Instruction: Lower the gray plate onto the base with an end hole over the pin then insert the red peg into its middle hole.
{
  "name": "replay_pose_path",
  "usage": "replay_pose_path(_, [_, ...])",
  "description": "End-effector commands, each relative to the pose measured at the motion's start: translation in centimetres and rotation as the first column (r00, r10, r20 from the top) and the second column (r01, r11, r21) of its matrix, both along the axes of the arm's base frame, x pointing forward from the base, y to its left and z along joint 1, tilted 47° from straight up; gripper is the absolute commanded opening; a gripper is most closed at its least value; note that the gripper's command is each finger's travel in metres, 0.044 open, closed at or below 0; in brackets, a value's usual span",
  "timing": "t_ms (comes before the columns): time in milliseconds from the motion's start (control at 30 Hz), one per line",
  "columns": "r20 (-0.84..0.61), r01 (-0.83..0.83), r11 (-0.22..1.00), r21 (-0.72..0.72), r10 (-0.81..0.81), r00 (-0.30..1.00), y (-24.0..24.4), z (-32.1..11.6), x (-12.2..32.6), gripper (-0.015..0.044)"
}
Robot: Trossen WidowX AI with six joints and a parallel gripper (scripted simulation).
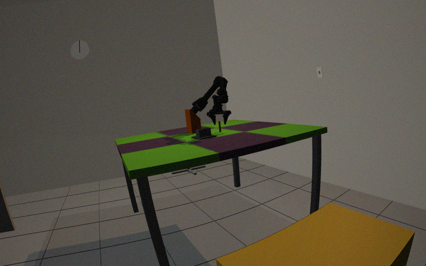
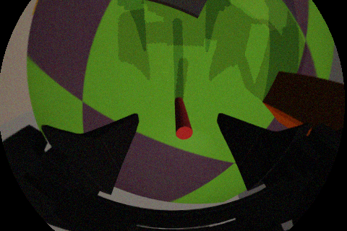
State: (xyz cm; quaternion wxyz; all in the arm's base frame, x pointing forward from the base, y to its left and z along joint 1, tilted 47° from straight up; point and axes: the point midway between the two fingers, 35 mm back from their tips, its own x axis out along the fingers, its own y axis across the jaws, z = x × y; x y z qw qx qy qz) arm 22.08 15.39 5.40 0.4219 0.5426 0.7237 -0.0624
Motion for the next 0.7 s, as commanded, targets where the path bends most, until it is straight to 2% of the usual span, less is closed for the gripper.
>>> replay_pose_path(0, [-0.012,0.003,1.0,-0.003,-0.003,1.0,0.36,-0.6,-0.25,0.044])
replay_pose_path(200, [-0.013,0.003,1.0,-0.001,-0.003,1.0,0.88,-1.02,-0.37,0.044])
replay_pose_path(667, [-0.013,0.003,1.0,-0.001,-0.003,1.0,0.88,-1.02,-0.37,0.0072])
